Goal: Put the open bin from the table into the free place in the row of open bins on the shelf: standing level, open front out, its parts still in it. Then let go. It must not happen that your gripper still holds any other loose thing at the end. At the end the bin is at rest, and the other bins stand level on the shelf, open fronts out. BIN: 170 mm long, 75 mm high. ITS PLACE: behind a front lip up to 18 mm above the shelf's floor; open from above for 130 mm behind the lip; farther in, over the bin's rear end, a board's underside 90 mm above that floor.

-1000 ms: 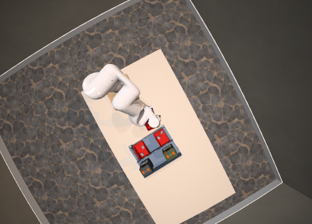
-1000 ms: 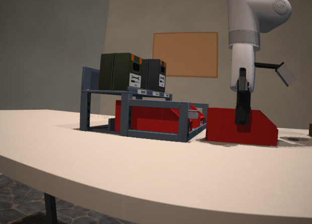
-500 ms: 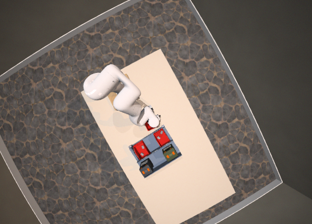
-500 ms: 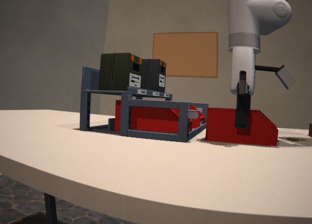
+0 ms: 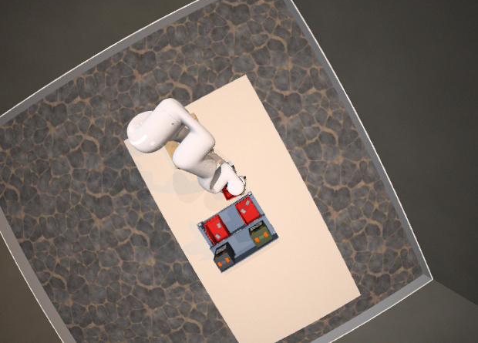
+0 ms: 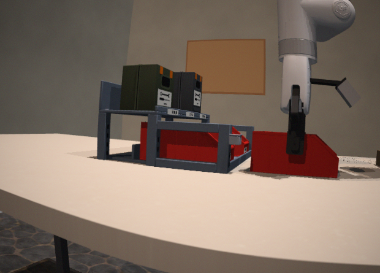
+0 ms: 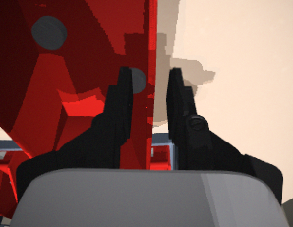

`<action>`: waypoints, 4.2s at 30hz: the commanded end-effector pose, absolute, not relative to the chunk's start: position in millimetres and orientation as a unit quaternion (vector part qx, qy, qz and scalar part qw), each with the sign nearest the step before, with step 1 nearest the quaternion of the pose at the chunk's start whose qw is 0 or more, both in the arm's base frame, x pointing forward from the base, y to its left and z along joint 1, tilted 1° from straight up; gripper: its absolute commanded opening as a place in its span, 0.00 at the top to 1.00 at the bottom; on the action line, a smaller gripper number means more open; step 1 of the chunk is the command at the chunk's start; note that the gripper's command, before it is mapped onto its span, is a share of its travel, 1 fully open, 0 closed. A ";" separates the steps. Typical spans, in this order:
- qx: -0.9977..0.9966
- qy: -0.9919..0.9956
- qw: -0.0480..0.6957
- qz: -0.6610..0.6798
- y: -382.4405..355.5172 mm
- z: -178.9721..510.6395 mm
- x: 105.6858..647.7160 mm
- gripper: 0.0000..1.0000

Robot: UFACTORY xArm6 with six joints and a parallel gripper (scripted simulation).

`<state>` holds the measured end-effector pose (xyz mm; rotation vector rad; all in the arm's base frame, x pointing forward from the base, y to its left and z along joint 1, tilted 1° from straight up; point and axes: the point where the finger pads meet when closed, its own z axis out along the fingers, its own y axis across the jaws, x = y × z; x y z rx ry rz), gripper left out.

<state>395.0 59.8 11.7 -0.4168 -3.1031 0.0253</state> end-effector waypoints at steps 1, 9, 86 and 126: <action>-0.133 -0.991 0.003 0.008 60.0 13.2 396.5 0.72; -0.133 -0.991 0.003 0.008 60.1 14.6 396.6 0.72; -0.133 -0.991 0.003 0.008 60.1 15.3 396.7 1.00; -0.133 -0.991 0.003 0.007 60.4 35.1 396.8 1.00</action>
